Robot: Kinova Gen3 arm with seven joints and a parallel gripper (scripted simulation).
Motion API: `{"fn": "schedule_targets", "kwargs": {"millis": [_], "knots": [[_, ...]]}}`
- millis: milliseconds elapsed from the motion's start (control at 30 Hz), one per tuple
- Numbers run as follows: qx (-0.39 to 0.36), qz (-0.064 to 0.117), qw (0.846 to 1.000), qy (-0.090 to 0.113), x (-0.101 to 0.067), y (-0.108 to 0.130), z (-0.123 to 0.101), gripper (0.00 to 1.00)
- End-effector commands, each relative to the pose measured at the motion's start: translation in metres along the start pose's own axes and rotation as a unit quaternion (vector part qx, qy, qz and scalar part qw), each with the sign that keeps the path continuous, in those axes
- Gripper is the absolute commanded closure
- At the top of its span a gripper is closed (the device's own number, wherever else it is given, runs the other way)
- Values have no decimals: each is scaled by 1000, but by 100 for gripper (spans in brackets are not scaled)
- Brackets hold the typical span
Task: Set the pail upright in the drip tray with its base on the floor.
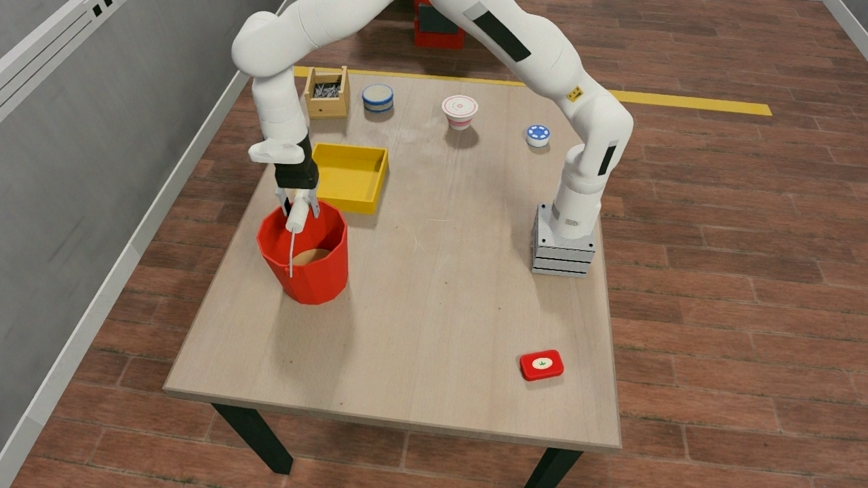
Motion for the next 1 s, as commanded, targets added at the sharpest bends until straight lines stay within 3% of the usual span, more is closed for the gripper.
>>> {"fn": "schedule_targets", "kwargs": {"millis": [0, 833, 867, 967], "knots": [[0, 0, 1000, -1, -1, 0, 0, 0], [0, 0, 1000, -1, -1, 0, 0, 0], [0, 0, 1000, -1, -1, 0, 0, 100], [0, 0, 1000, -1, -1, 0, 0, 100]]}}
Point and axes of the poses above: the point where the finger pads meet when closed, its own x axis out along the fingers, its own z axis across the jaws, y = z × x, the point moved 3 cm from there along -x, back along the fingers, and after that the axes turned 12 degrees about -x, right-handed, at the moved point
